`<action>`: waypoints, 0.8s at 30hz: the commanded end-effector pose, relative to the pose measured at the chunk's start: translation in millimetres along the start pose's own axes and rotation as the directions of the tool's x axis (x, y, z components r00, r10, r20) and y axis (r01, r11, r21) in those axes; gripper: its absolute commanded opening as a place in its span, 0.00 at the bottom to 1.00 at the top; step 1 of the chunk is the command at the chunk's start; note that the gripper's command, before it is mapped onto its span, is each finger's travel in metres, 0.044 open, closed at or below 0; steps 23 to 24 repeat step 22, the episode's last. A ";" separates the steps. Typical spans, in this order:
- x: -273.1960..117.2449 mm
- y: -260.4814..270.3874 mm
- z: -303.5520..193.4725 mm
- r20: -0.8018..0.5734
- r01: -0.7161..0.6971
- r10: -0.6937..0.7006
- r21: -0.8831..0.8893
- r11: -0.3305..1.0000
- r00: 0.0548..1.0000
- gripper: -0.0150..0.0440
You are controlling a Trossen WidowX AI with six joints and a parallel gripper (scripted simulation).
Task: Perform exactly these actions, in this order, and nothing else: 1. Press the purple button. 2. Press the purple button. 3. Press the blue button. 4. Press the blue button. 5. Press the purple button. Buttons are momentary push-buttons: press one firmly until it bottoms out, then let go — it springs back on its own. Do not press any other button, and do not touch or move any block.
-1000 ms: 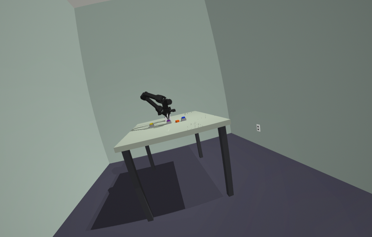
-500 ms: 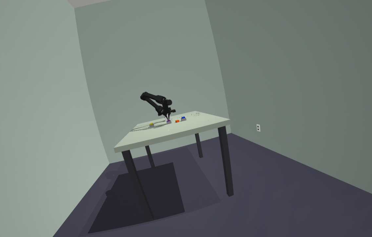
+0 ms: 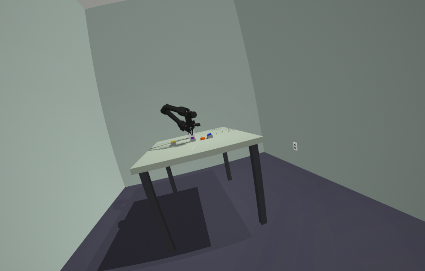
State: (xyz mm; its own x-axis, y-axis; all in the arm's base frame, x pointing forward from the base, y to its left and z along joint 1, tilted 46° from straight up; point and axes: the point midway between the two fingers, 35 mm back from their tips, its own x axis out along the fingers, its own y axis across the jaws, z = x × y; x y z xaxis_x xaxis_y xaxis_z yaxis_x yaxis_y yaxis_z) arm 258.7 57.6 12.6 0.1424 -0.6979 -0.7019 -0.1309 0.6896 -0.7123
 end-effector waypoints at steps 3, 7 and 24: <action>-14.0 8.5 3.3 0.000 -0.009 0.009 0.006 1.000 1.000 0.38; -38.2 67.2 12.7 0.004 -0.030 0.030 0.001 1.000 1.000 0.56; -75.7 203.8 -20.9 0.000 -0.019 0.019 0.007 1.000 1.000 0.93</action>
